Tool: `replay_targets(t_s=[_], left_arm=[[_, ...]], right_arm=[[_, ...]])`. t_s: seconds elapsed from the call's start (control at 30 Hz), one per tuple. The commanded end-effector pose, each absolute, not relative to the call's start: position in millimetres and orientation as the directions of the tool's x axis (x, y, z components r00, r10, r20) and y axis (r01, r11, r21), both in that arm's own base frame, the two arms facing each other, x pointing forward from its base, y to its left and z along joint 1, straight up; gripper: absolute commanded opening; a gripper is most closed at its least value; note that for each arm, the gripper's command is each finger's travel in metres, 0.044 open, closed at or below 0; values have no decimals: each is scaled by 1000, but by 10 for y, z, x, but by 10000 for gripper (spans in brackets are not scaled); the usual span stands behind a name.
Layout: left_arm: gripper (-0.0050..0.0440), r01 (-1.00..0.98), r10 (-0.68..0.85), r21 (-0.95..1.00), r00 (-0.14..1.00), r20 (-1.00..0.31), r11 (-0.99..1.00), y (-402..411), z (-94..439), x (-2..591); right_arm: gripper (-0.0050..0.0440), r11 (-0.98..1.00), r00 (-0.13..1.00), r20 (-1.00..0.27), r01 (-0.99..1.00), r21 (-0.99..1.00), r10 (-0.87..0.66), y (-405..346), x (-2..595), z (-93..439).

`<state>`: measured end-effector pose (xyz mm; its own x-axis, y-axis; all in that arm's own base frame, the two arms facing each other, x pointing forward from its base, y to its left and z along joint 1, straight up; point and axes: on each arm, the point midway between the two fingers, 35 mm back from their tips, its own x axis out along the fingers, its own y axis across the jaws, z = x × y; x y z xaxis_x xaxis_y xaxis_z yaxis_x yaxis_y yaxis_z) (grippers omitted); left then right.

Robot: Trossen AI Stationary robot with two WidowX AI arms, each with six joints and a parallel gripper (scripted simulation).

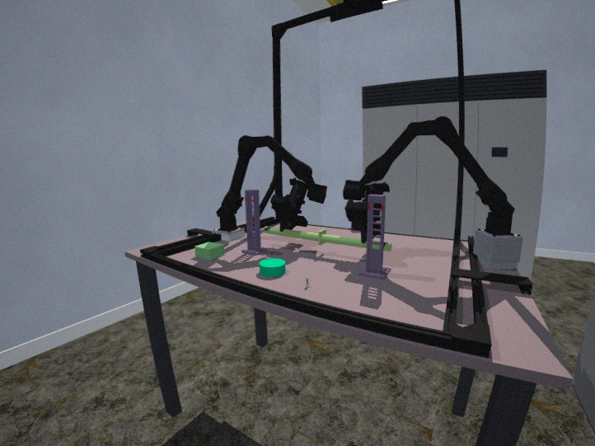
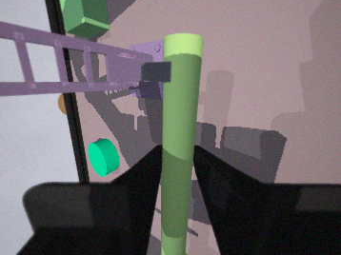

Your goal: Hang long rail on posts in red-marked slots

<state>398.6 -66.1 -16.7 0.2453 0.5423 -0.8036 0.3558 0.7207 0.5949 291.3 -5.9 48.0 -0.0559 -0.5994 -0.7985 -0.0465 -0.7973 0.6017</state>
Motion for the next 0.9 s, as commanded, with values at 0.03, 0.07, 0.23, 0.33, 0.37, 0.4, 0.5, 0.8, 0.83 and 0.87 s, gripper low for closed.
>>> replay_targets(t_s=[0.03,0.07,0.23,0.33,0.37,0.4,0.5,0.8,0.83,0.87], left_arm=[[0,355,550,608,259,-794,710,-453,-117,4091],[0,356,551,609,260,-793,709,-409,-117,4113],[0,356,552,611,261,-792,707,-343,-112,4145],[0,356,552,611,261,-792,707,-345,-67,4146],[0,356,552,611,261,-792,707,-345,-67,4146],[0,356,552,611,261,-792,707,-347,-33,4146],[0,357,552,610,260,-792,707,-351,68,4148],[0,359,552,609,259,-793,707,-360,369,4156],[0,359,552,609,259,-793,707,-360,402,4157],[0,359,552,609,259,-793,707,-361,435,4158]], right_arm=[[0,-792,-53,-794,-49,608,-606,-293,2892,501],[0,-791,-54,-793,-50,609,-607,-341,2889,501],[0,-790,-54,-792,-51,611,-609,-410,2885,505],[0,-790,-54,-792,-51,611,-608,-408,2885,549],[0,-790,-54,-792,-51,611,-608,-408,2885,549],[0,-790,-54,-792,-51,611,-608,-406,2884,582],[0,-791,-53,-792,-52,610,-608,-401,2883,682],[0,-791,-53,-793,-53,609,-607,-393,2884,978],[0,-791,-53,-793,-54,609,-607,-393,2883,1011],[0,-791,-52,-793,-54,609,-607,-393,2883,1044]])
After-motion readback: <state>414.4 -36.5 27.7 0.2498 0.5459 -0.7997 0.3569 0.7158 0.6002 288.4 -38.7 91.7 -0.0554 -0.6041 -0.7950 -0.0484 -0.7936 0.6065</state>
